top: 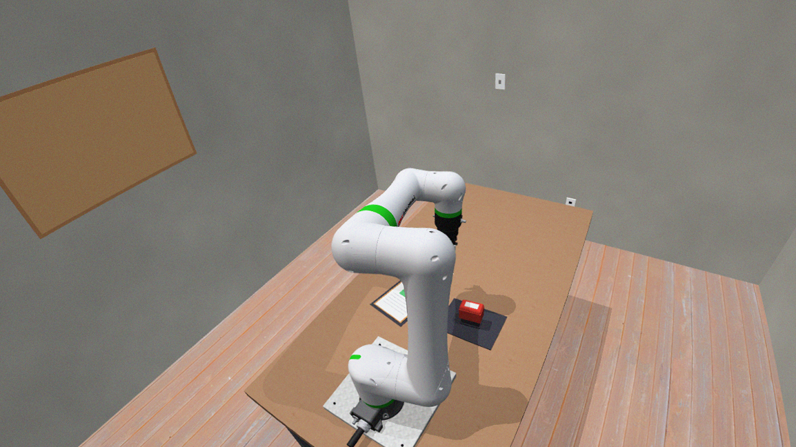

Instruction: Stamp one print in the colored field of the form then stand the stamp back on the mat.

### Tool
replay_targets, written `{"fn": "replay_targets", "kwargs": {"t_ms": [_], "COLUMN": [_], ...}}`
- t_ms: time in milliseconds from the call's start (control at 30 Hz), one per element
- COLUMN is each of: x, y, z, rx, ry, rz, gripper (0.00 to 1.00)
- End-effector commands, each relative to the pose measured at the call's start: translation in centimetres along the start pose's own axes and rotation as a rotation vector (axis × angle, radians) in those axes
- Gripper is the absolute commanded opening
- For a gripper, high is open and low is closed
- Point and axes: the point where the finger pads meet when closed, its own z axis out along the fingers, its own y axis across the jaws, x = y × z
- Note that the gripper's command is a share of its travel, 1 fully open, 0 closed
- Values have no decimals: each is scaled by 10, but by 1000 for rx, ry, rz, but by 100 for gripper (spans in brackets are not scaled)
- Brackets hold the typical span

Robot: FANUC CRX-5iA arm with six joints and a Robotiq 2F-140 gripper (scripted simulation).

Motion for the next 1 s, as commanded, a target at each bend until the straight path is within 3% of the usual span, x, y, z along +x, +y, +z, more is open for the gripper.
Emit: {"fn": "replay_targets", "kwargs": {"t_ms": [0, 67, 100, 200, 800, 967], "x": [-59, -59, -94, -119, -121, -119], "y": [-37, -37, -65, -90, -91, -92], "z": [2, 2, 5, 8, 8, -31], "rx": [-23, -23, -26, -30, -30, -30], "ry": [-24, -24, -34, -46, -46, -46], "rz": [38, 38, 53, 71, 71, 71], "gripper": [100, 100, 100, 100, 100, 100]}}
